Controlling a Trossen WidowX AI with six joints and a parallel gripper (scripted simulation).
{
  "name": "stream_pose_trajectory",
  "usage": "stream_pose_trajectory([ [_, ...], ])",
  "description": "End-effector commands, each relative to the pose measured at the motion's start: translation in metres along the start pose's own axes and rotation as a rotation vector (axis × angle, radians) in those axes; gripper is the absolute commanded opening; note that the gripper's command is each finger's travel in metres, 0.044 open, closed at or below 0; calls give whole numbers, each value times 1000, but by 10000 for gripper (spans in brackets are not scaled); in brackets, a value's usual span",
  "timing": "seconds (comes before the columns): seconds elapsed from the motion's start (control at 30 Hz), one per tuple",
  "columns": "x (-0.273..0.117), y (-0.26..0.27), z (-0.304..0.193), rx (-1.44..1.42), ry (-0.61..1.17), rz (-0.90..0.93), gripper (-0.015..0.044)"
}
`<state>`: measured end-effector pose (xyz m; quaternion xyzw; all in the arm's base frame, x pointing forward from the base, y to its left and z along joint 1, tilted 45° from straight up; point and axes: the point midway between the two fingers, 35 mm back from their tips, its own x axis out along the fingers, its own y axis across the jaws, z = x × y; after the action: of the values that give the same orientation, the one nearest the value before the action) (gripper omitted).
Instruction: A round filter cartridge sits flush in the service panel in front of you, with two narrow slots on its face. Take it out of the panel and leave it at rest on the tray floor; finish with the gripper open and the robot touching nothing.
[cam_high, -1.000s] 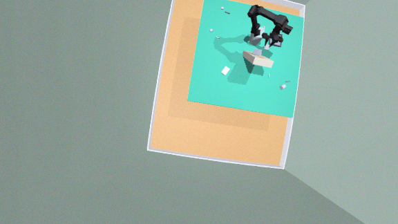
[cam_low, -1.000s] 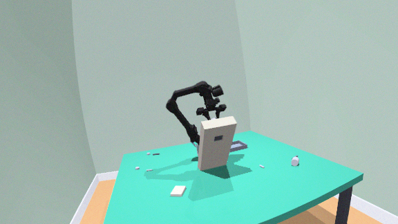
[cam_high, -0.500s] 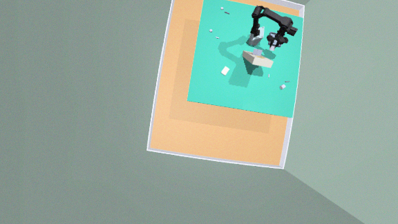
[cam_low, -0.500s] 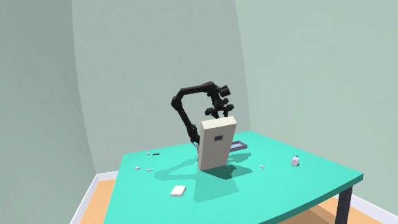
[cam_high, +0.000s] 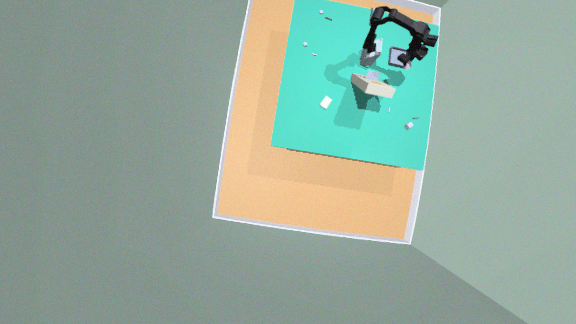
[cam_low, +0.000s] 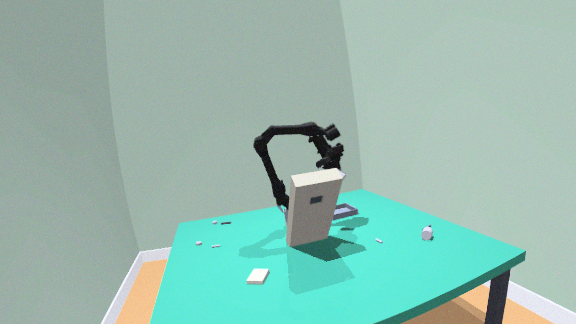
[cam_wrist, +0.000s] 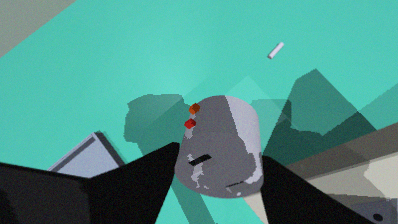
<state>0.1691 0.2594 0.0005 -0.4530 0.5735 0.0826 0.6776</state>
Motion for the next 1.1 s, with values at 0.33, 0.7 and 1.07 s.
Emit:
stream_pose_trajectory([
  [0.33,8,70,-7,-370,-53,192,0],
  [0.7,32,124,-47,-532,-60,287,0],
  [1.07,67,177,-120,-773,-55,421,0],
])
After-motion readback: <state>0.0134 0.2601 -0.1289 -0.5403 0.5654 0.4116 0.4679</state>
